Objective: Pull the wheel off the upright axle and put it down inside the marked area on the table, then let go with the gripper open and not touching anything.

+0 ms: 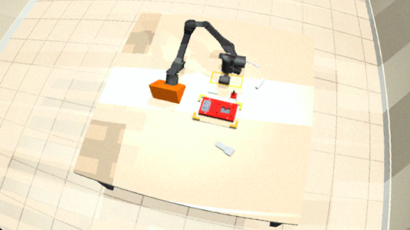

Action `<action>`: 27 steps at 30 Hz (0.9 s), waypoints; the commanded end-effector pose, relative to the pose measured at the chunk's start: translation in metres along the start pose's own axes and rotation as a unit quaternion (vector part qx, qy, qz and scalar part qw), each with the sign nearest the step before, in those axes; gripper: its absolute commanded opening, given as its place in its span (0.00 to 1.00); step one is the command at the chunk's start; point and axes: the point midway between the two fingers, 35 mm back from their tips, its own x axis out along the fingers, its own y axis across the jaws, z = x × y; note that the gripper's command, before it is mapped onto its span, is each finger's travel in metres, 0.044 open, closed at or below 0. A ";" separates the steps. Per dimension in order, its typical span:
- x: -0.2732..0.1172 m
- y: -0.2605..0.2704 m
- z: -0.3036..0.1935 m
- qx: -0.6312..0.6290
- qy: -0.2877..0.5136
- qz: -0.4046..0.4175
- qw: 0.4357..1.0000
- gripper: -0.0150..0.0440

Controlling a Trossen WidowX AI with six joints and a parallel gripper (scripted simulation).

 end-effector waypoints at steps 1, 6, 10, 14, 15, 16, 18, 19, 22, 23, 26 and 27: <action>-0.024 -0.001 0.004 -0.001 -0.007 0.000 1.000 0.76; -0.053 -0.001 0.002 0.000 -0.007 0.002 1.000 0.76; -0.065 -0.020 -0.022 0.009 -0.008 -0.005 1.000 0.94; -0.091 -0.037 -0.066 0.009 -0.005 -0.002 1.000 1.00; -0.095 -0.039 -0.074 0.006 -0.005 0.000 1.000 1.00; -0.098 -0.040 -0.079 0.003 -0.005 0.001 1.000 1.00; -0.099 -0.040 -0.080 0.002 -0.005 0.001 1.000 1.00; -0.099 -0.040 -0.080 0.002 -0.005 0.001 1.000 1.00; -0.099 -0.040 -0.080 0.002 -0.005 0.001 1.000 1.00; -0.099 -0.040 -0.080 0.002 -0.005 0.001 1.000 1.00; -0.099 -0.040 -0.080 0.002 -0.005 0.001 1.000 1.00; -0.099 -0.040 -0.080 0.002 -0.005 0.001 1.000 1.00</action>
